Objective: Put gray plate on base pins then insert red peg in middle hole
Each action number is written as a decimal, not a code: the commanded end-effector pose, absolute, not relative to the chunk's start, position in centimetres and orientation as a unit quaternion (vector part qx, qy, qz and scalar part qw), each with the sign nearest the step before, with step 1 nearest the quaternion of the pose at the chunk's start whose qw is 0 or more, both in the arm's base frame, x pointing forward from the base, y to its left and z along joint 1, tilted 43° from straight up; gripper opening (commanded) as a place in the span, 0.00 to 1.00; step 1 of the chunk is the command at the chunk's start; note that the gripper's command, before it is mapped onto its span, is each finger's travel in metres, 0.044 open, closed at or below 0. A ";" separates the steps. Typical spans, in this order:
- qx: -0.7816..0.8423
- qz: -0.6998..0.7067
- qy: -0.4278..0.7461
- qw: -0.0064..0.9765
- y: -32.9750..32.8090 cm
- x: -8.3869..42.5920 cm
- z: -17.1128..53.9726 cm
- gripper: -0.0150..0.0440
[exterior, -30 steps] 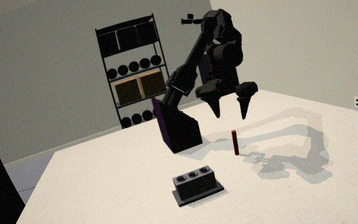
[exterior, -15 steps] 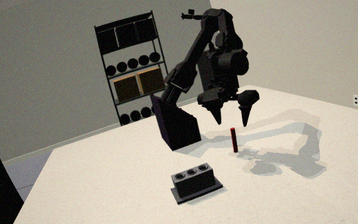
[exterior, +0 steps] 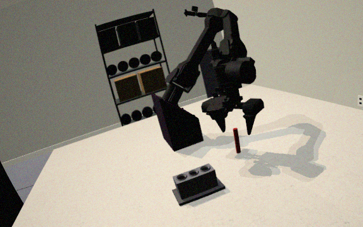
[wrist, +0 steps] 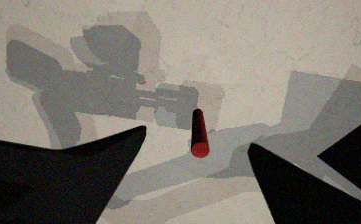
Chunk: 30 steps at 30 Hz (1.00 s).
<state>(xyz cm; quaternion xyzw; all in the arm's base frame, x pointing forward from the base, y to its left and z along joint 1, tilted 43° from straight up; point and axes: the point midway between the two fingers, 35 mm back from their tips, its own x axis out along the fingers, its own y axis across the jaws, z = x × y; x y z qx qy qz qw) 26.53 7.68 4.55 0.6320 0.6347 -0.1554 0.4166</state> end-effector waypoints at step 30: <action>0.633 -0.159 0.636 0.412 9.4 26.6 2.7 0.32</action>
